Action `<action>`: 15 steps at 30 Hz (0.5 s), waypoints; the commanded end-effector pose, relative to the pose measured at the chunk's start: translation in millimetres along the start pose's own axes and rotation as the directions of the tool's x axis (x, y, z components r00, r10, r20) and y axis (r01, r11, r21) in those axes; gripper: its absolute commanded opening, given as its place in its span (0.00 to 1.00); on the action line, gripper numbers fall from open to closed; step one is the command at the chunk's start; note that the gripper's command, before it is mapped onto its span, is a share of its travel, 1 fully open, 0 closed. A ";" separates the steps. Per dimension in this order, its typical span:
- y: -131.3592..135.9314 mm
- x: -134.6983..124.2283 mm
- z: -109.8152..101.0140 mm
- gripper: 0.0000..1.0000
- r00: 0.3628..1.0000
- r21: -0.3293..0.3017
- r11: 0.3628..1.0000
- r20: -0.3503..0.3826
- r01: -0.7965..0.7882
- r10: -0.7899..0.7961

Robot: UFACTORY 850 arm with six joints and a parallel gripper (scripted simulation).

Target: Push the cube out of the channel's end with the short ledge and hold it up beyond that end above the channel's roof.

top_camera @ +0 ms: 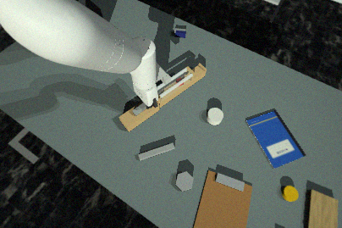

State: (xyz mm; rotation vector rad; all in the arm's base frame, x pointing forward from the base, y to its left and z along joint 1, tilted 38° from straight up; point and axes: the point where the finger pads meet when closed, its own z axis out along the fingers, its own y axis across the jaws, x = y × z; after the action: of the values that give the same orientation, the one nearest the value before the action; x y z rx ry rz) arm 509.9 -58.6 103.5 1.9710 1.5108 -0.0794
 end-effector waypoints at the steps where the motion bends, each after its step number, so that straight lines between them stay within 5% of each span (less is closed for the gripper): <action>1: 0.8 10.8 -0.1 0.00 1.000 -0.001 1.000 0.000 0.000 0.000; 15: 0.9 14.3 -0.1 0.00 1.000 -0.001 1.000 0.000 0.000 0.000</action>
State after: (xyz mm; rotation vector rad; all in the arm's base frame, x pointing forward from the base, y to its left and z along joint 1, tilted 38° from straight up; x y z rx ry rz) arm 515.0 -47.1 97.8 1.9711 1.5100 -0.0803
